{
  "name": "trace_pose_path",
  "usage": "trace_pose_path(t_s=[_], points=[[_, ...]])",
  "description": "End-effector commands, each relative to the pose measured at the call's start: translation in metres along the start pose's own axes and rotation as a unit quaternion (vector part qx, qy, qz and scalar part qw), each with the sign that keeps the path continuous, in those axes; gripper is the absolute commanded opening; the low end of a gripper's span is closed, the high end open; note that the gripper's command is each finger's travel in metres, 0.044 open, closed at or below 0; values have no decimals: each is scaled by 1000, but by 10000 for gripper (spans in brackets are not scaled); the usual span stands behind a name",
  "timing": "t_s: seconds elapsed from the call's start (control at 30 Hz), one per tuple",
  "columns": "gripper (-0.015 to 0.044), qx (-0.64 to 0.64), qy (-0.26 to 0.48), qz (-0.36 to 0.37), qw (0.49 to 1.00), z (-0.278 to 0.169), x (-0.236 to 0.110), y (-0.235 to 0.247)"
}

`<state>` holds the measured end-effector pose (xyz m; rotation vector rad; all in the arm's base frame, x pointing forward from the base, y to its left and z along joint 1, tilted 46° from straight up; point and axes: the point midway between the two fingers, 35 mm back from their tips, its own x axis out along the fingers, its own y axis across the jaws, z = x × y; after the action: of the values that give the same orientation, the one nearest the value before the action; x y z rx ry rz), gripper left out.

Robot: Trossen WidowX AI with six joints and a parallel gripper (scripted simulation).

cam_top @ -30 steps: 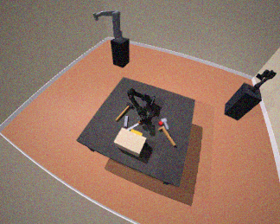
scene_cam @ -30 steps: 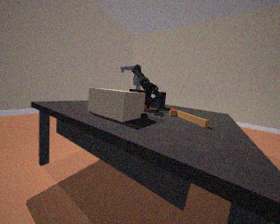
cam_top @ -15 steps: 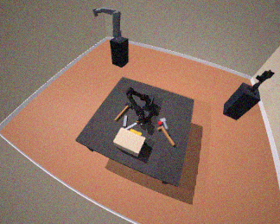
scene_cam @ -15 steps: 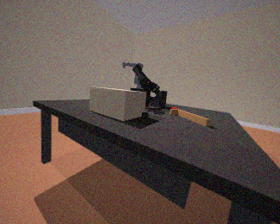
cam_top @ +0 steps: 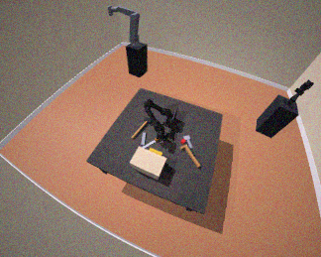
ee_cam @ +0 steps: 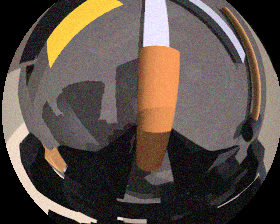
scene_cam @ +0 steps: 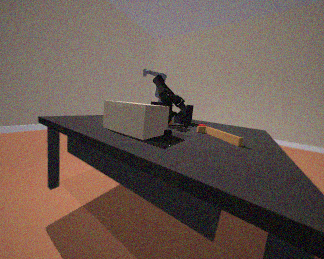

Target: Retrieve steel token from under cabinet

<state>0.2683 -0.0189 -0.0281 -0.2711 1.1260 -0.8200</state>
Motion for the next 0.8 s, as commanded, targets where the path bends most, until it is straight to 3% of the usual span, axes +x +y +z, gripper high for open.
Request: trace_pose_path(t_s=[0.0, 0.77], points=[[0, 4, -2, 1, 1000, 3, -1, -5], [0, 4, -2, 0, 1000, 6, -1, -23]])
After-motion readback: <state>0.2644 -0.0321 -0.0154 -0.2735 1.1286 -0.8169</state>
